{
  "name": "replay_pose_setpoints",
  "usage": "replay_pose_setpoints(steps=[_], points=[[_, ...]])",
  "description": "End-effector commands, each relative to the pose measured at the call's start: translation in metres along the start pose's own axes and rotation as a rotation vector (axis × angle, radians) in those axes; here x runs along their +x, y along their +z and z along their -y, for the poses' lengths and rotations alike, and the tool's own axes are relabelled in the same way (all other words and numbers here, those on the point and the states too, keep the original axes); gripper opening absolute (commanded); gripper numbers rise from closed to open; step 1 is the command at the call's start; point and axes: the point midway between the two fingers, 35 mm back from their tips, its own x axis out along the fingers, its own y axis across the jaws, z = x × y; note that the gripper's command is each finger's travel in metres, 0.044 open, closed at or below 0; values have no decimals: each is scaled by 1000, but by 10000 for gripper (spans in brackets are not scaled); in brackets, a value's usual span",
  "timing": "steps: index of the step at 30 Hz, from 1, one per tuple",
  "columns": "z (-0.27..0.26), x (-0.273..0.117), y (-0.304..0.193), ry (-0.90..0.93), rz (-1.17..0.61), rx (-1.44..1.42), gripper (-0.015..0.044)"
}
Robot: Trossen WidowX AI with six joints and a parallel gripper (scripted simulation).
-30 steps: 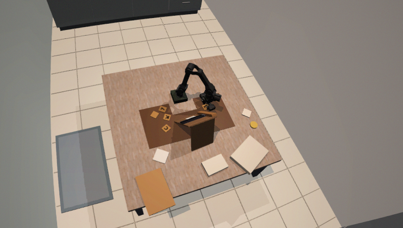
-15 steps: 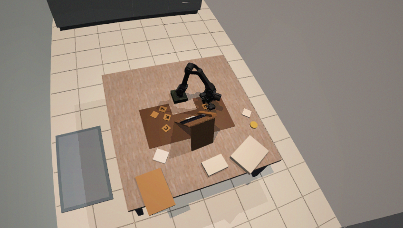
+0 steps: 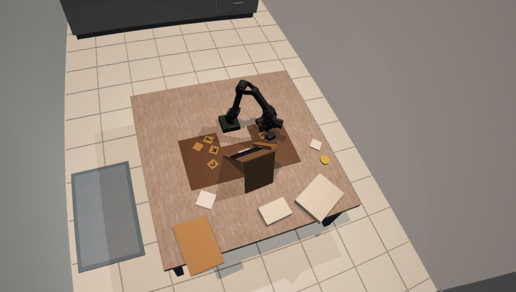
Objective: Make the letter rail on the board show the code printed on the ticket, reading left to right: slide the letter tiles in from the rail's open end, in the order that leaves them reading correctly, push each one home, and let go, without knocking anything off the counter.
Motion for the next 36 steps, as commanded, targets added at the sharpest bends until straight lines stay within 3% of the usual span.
replay_pose_setpoints(steps=[1,36], points=[[0,-3,0,-6,0,6,0],[-3,-18,0,-6,0,6,0]])
